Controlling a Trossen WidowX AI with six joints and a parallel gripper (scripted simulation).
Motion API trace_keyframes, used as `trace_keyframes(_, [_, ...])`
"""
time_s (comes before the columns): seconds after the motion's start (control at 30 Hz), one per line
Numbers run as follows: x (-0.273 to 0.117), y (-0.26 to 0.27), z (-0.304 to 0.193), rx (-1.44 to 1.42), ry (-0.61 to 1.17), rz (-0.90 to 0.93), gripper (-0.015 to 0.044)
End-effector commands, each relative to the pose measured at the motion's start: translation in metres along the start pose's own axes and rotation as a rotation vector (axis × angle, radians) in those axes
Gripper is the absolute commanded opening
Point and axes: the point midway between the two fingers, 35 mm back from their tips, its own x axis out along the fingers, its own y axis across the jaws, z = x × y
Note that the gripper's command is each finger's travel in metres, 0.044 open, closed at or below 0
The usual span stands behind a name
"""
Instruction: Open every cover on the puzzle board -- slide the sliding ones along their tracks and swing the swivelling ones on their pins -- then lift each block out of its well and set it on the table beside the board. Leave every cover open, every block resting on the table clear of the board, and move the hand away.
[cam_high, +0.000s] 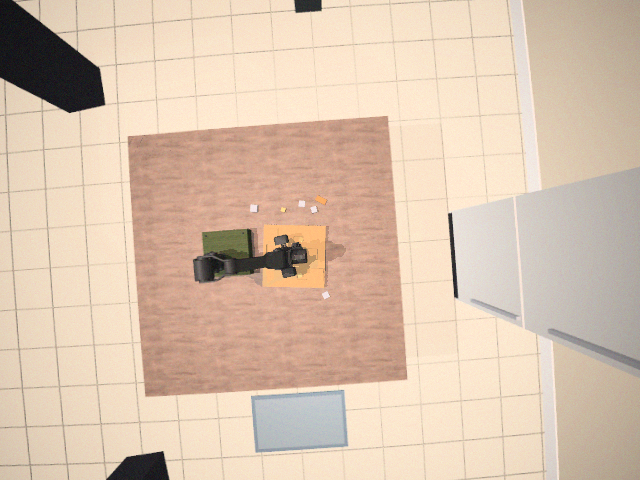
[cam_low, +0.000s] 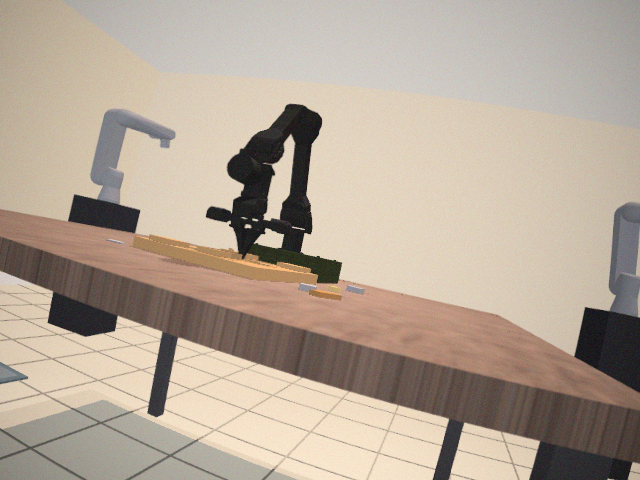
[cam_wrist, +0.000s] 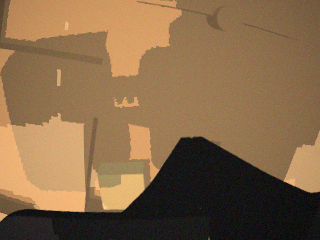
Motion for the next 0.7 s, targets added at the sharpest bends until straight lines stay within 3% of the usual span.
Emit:
trace_keyframes(0.0, [0.0037, -0.0087, 0.0057, -0.001, 0.002, -0.012, 0.0])
trace_keyframes(0.67, [0.0037, -0.0119, 0.0076, -0.001, 0.002, -0.012, 0.0])
